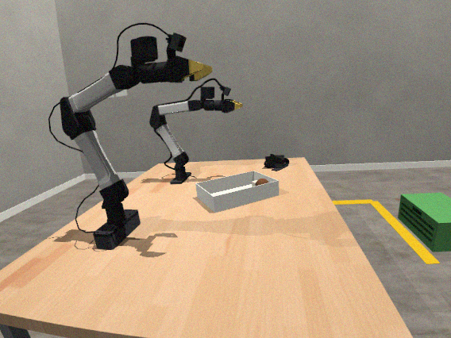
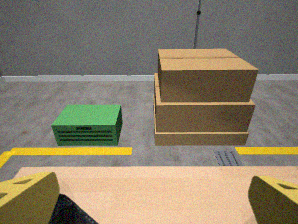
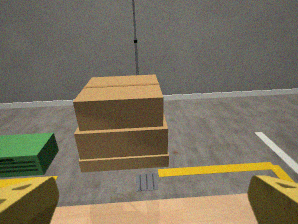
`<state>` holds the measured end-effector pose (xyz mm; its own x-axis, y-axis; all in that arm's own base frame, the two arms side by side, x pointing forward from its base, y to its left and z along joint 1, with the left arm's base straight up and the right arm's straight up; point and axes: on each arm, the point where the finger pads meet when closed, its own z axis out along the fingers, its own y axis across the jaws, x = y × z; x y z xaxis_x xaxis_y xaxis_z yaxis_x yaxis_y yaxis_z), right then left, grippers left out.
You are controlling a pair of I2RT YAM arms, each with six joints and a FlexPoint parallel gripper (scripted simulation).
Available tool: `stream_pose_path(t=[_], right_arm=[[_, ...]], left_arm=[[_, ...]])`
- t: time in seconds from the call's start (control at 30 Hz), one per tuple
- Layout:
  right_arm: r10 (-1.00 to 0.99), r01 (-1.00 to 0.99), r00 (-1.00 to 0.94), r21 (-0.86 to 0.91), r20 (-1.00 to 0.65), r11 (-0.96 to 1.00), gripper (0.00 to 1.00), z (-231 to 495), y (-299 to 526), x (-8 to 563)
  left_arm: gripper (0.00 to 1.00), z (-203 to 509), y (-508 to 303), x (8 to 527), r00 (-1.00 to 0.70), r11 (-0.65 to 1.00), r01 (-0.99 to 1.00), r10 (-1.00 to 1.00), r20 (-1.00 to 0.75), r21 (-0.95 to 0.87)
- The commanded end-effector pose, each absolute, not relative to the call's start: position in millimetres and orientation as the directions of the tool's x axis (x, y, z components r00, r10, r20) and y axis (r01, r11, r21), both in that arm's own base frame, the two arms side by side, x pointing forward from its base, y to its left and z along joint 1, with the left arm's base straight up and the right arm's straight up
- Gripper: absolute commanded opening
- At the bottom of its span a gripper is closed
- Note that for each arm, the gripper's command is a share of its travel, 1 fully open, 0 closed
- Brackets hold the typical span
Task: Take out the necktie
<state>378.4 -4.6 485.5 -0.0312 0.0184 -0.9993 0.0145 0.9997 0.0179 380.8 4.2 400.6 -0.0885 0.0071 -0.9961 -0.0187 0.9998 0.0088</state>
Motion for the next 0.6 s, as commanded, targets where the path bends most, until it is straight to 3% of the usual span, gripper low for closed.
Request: stream_pose_path(t=[0.0, 0.57], right_arm=[[0.018, 0.014, -0.01, 0.018, -1.0, 1.0, 1.0, 497.3, -4.6, 376.6], [0.018, 0.014, -0.01, 0.018, -1.0, 1.0, 1.0, 497.3, -4.6, 376.6]], left_arm=[[1.0, 414.2, -0.3, 375.6, -0.026, 1.0, -0.004, 0.017, -1.0, 0.017], [1.0, 396.9, -0.3, 375.5, -0.026, 1.0, -0.004, 0.017, -1.0, 0.017]])
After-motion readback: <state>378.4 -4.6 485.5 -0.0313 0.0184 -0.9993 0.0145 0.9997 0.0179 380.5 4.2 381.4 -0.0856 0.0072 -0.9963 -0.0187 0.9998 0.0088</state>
